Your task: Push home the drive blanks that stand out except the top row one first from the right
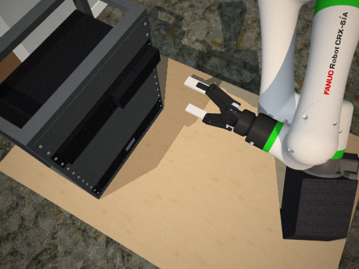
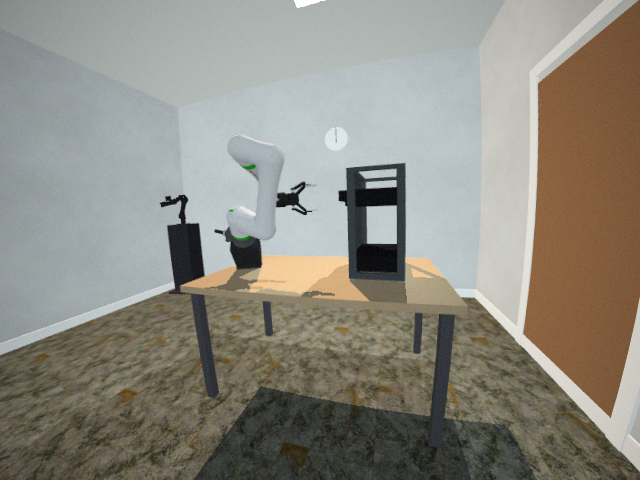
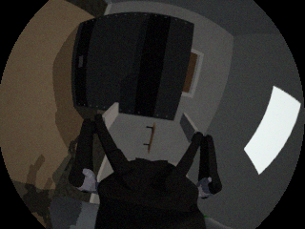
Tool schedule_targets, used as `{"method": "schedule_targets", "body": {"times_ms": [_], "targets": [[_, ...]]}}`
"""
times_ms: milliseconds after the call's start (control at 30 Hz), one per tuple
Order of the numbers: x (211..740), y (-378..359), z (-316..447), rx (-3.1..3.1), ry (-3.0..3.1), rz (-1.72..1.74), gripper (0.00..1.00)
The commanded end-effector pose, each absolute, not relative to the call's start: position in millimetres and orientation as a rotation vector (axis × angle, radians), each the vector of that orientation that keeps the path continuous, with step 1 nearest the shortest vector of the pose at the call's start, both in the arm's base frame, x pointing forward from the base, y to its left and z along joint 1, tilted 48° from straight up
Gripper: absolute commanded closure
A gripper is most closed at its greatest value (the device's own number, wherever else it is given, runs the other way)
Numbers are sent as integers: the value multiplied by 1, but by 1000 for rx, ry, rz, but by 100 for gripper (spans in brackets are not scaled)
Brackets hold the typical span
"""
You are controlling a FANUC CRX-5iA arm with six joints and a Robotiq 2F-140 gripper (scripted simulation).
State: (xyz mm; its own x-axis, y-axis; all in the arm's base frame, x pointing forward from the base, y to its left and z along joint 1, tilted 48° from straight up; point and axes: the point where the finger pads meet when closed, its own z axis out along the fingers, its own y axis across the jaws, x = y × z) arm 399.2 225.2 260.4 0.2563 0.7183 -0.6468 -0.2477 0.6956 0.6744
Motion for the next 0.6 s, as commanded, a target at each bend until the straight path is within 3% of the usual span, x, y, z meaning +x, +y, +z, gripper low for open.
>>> {"method": "schedule_targets", "body": {"times_ms": [0,567], "targets": [[412,220,273,491,1134,693,0],[467,194,330,491,1134,693,0]]}}
